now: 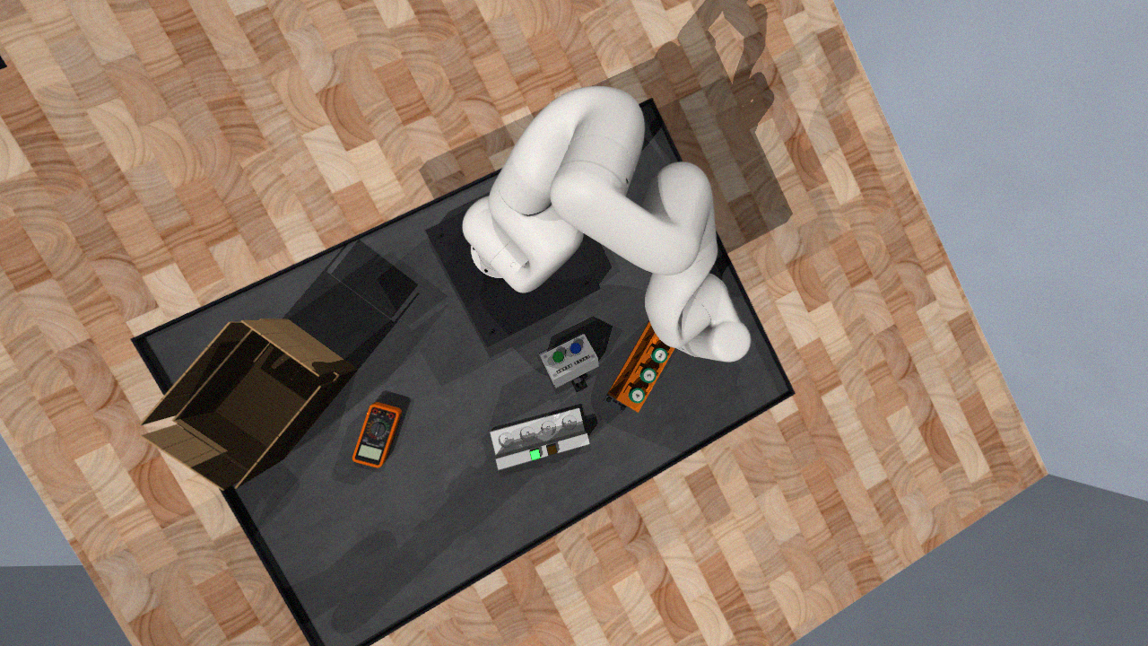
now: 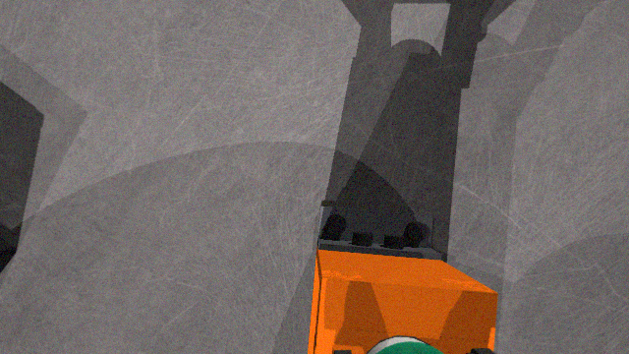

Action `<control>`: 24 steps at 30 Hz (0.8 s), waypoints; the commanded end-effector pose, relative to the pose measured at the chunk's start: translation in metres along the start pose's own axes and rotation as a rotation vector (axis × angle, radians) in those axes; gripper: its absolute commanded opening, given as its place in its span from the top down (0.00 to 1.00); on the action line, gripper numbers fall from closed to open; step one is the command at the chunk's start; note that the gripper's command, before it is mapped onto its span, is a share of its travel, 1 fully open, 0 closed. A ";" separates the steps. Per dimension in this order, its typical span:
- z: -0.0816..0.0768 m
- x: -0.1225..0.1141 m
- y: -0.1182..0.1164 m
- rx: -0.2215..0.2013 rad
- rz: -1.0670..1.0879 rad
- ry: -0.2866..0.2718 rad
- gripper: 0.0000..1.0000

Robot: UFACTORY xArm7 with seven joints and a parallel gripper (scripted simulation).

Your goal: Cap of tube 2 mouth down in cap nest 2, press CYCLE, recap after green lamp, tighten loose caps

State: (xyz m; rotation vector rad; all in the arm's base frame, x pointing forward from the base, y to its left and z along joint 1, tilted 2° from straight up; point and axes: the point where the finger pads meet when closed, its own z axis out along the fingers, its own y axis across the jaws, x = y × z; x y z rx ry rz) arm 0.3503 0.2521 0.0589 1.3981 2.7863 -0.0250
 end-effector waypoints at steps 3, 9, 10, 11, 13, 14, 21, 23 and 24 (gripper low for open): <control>-0.001 0.000 0.001 -0.003 0.132 -0.002 1.00; -0.001 0.000 0.001 -0.003 0.212 -0.001 1.00; -0.001 0.000 0.001 -0.003 0.232 -0.001 1.00; -0.001 0.000 0.001 -0.003 0.252 -0.001 1.00; -0.001 0.000 0.001 -0.003 0.292 -0.001 1.00; -0.001 0.000 0.001 -0.003 0.312 -0.001 1.00; -0.001 0.000 0.001 -0.003 0.341 -0.001 0.54; -0.001 0.000 0.001 -0.003 0.341 -0.001 0.54; -0.001 0.000 0.001 -0.003 0.341 -0.001 0.54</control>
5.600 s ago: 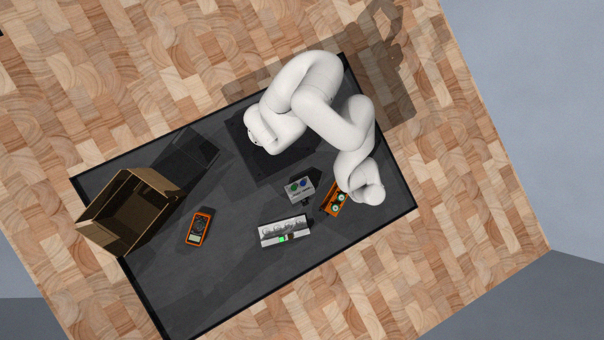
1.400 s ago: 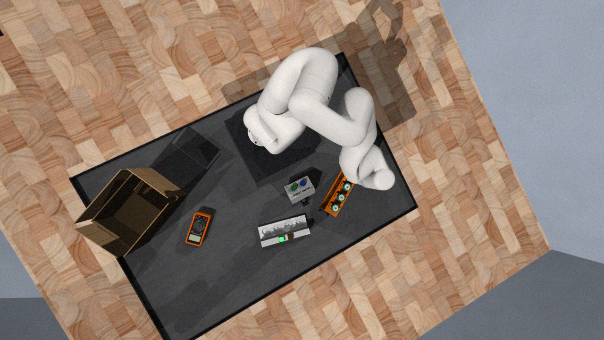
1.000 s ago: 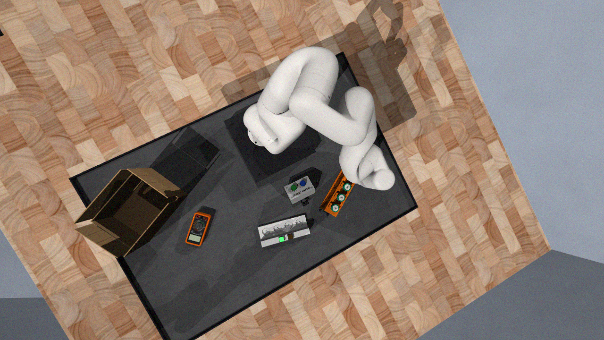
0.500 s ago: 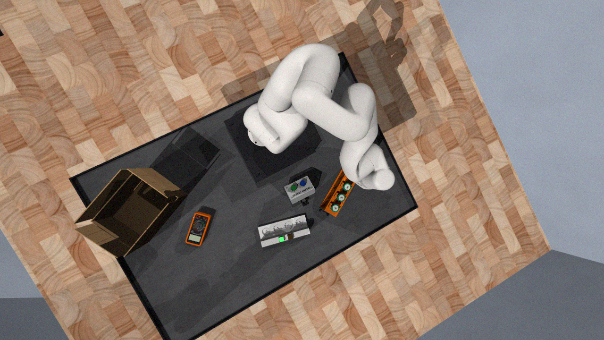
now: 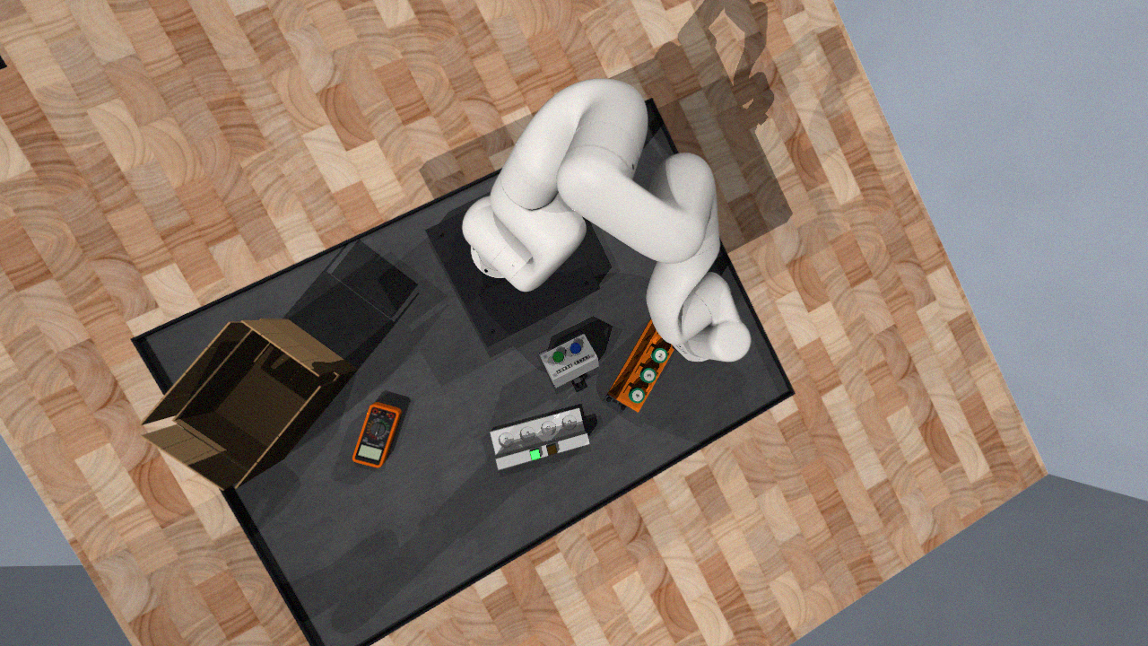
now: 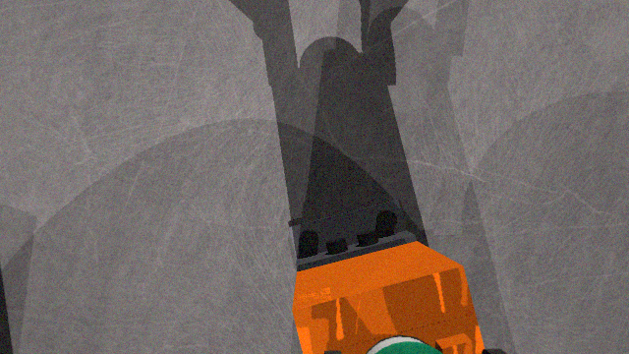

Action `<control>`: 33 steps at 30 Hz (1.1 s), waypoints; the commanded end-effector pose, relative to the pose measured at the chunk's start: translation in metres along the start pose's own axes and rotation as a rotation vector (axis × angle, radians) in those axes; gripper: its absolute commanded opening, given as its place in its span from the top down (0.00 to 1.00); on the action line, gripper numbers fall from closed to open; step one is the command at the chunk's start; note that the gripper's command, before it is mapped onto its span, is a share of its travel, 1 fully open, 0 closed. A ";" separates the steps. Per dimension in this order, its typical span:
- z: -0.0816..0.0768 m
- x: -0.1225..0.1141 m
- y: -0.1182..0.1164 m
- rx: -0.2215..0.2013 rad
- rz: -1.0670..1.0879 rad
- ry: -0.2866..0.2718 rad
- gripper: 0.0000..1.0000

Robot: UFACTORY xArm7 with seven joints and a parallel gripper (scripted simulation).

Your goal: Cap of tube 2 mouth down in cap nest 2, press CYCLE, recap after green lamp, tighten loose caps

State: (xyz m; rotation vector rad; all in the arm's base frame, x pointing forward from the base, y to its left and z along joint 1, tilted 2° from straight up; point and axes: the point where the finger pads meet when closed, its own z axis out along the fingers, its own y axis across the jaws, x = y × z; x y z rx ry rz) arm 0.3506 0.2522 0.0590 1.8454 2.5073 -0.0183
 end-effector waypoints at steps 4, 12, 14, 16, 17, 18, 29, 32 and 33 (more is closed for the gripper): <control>-0.001 0.000 0.001 -0.002 0.002 0.001 0.54; -0.013 0.000 0.001 -0.002 0.002 0.001 0.54; -0.019 0.000 0.001 -0.002 0.002 0.001 0.54; -0.025 0.000 0.001 -0.002 0.002 0.001 0.54; -0.028 0.000 0.001 -0.002 0.002 0.001 0.54; -0.028 0.000 0.001 -0.002 0.002 0.001 0.54; -0.046 0.000 0.001 -0.002 0.002 0.001 0.54; -0.047 -0.024 0.007 -0.003 -0.248 0.000 0.54; -0.047 -0.031 0.009 -0.002 -0.299 0.000 0.54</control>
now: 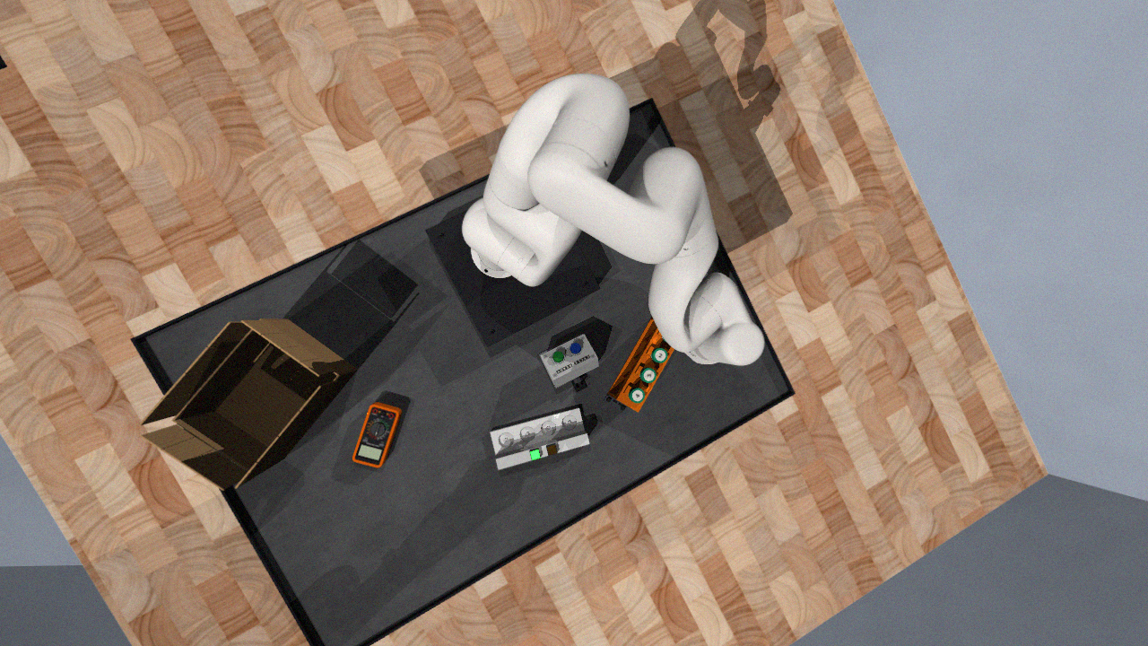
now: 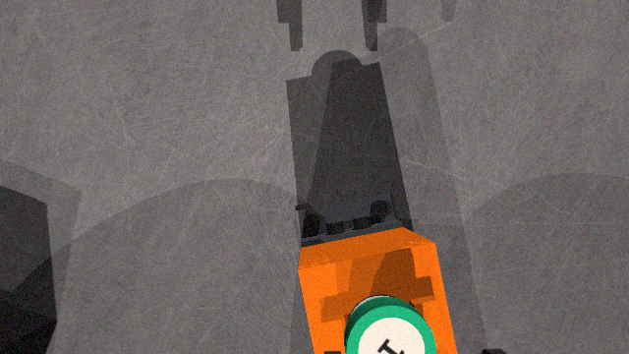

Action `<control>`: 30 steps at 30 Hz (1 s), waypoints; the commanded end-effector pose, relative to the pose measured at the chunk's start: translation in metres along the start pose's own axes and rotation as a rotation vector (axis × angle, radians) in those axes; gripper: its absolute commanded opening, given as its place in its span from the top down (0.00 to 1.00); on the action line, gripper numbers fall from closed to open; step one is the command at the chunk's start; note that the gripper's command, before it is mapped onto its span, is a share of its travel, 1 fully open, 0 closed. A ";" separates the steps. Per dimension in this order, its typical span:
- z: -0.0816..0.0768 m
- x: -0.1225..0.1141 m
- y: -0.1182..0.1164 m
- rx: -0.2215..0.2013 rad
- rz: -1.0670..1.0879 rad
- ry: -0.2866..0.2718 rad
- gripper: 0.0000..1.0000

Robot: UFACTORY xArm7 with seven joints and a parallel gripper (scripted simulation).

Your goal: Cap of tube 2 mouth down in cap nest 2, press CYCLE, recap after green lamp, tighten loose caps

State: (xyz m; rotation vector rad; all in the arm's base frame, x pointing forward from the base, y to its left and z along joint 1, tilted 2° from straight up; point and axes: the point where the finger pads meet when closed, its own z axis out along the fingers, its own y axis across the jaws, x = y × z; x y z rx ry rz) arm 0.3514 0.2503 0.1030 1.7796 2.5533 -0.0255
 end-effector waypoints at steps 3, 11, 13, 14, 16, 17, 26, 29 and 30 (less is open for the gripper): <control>-0.002 -0.031 0.007 -0.005 -0.278 0.003 0.54; -0.002 -0.088 0.018 -0.006 -0.435 0.002 0.54; -0.002 -0.099 0.020 -0.006 -0.435 0.002 0.54; -0.002 -0.099 0.020 -0.006 -0.435 0.002 0.54; -0.002 -0.099 0.020 -0.006 -0.435 0.002 0.54; -0.002 -0.099 0.020 -0.006 -0.435 0.002 0.54; 0.010 -0.099 0.020 -0.006 -0.435 0.002 0.54; 0.019 -0.099 0.020 -0.006 -0.435 0.002 0.54; 0.022 -0.098 0.020 -0.006 -0.435 0.002 0.54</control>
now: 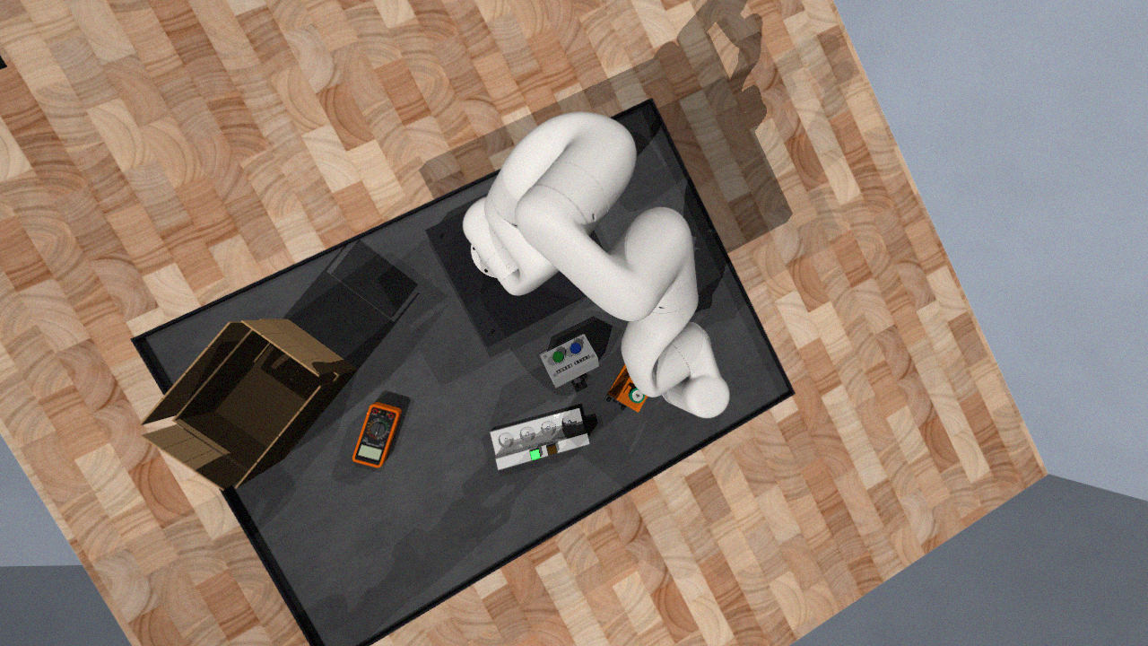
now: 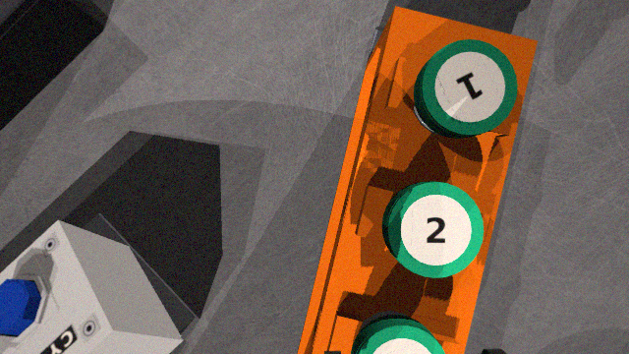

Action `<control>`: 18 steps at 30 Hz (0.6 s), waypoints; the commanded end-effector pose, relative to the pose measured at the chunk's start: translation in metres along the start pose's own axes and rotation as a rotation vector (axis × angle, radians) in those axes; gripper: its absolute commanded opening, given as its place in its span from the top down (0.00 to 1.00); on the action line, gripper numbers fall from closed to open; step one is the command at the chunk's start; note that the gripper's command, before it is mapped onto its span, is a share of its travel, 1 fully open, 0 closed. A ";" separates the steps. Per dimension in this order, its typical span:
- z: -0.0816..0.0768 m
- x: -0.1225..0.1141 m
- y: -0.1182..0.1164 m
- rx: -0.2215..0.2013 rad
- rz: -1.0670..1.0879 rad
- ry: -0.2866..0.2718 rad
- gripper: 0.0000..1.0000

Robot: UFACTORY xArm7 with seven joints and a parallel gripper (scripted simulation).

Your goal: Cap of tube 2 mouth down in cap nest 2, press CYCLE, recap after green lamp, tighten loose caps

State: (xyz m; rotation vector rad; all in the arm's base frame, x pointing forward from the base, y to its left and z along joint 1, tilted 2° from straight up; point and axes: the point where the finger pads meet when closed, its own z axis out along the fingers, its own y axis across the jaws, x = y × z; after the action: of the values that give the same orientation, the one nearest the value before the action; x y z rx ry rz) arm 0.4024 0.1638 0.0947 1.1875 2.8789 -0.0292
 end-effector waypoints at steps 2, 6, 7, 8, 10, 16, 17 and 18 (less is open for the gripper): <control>0.016 -0.001 0.002 -0.002 0.000 0.002 0.54; 0.022 -0.001 0.002 -0.002 0.000 0.002 0.54; 0.022 -0.001 0.002 -0.002 0.000 0.002 0.54; 0.021 -0.001 0.002 -0.002 0.000 0.002 0.54; 0.022 -0.001 0.002 -0.002 0.000 0.002 0.54; 0.023 -0.001 0.002 -0.002 0.000 0.002 0.54; 0.023 -0.001 0.002 -0.002 0.000 0.002 0.54; 0.024 -0.001 0.002 -0.002 0.000 0.002 0.54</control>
State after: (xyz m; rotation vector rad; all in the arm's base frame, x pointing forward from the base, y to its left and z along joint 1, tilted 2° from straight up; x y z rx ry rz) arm 0.4040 0.1636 0.0712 1.1879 2.8815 -0.0294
